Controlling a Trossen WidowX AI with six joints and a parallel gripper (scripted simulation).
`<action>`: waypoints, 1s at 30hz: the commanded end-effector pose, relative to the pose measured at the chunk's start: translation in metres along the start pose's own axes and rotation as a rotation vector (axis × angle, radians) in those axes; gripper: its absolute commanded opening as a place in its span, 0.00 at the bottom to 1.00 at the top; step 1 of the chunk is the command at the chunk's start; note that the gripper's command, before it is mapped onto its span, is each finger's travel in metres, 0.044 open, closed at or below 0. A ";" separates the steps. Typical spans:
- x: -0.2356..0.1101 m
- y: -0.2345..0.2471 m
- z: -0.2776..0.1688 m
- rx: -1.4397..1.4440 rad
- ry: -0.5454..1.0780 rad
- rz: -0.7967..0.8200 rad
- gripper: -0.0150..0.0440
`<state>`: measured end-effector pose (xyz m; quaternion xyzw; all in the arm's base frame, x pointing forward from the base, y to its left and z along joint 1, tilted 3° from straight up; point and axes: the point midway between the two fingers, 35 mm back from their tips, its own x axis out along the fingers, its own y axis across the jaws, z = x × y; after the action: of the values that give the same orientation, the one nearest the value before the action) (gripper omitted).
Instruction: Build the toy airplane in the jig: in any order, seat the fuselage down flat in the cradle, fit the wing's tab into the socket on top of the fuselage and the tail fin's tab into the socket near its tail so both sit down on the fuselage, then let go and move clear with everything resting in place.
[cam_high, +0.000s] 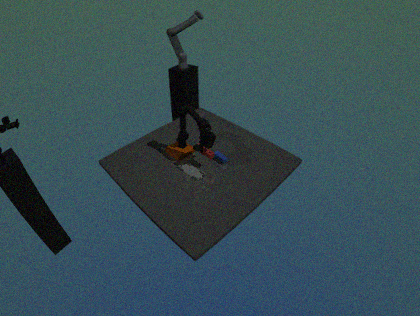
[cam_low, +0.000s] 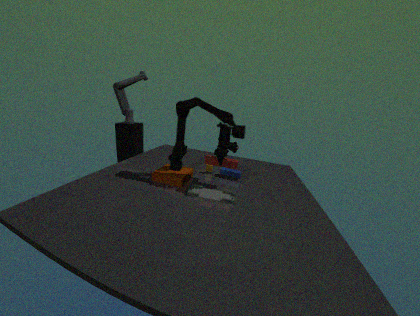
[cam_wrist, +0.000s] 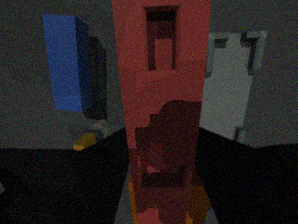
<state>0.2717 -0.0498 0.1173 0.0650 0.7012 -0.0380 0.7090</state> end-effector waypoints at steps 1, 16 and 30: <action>0.007 -0.012 0.002 -0.006 0.006 0.002 0.25; 0.026 -0.056 0.002 -0.029 0.006 -0.002 0.25; 0.044 -0.097 -0.005 -0.051 0.007 -0.005 0.25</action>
<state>0.2577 -0.1343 0.0759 0.0477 0.7017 -0.0230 0.7105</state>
